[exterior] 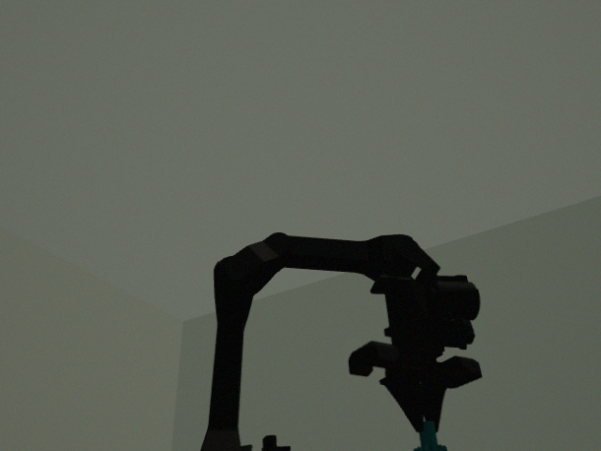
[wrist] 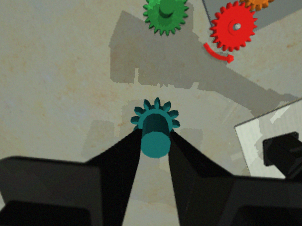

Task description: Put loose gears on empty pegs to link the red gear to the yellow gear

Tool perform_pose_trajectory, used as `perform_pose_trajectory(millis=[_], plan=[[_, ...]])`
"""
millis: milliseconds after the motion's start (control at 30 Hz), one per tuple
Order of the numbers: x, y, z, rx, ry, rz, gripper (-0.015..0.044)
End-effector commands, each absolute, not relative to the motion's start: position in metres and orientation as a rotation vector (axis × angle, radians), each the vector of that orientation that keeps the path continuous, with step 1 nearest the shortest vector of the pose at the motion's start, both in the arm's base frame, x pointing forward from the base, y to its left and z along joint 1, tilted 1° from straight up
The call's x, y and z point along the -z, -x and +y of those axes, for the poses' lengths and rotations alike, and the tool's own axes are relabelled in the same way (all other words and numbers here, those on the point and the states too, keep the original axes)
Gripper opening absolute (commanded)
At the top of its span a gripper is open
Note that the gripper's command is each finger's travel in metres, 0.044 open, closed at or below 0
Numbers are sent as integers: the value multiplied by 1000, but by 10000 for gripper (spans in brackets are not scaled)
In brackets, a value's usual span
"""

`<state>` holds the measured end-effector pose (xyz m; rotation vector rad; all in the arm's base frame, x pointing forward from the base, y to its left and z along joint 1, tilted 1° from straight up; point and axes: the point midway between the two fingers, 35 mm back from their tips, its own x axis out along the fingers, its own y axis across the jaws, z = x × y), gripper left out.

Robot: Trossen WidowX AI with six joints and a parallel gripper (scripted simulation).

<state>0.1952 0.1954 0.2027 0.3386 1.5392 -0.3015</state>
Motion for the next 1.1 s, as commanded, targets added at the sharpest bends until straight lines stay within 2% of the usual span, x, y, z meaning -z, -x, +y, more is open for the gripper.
perform_pose_trajectory(millis=[0, 1067], plan=[[-200, -202, 192, 296, -339, 1538, 0], [-176, -256, 146, 315, -351, 1526, 0]])
